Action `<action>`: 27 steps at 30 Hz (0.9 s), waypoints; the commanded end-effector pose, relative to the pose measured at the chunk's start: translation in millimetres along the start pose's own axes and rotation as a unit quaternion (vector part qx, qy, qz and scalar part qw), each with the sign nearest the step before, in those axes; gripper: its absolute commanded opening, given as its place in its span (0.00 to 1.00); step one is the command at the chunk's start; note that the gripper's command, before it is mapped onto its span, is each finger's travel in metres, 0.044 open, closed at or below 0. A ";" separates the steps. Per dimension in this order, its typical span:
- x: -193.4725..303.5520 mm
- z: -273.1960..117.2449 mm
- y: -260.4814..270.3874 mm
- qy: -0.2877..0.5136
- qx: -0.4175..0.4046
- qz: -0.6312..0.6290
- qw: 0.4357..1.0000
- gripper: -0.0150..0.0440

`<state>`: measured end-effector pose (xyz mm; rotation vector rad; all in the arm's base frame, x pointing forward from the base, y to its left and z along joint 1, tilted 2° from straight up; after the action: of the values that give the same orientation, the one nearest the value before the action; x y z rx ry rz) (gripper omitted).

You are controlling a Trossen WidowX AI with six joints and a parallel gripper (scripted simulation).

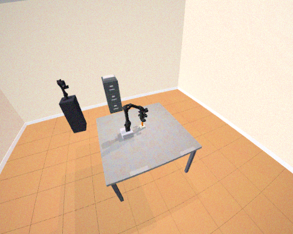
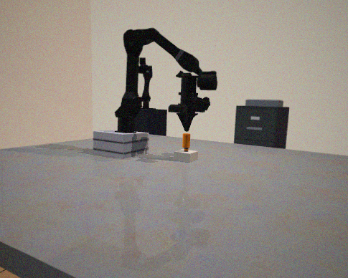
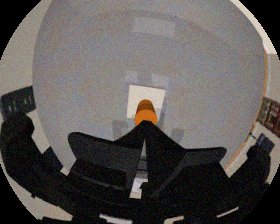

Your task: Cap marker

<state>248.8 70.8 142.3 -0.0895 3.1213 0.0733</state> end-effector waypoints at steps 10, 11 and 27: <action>-0.2 19.7 0.2 -0.001 -0.001 -0.003 1.000 0.25; -0.5 20.2 0.3 -0.001 -0.001 -0.003 1.000 0.25; -0.2 -75.2 0.1 -0.001 0.000 -0.002 1.000 0.25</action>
<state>251.6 69.7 185.1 -0.0839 3.1260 0.0720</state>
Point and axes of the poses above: the point midway between the two fingers, 35 mm back from their tips, its own z axis out along the fingers, its own y axis across the jaws, x = y × z, the point moved 8 cm from there along -z, back along the fingers
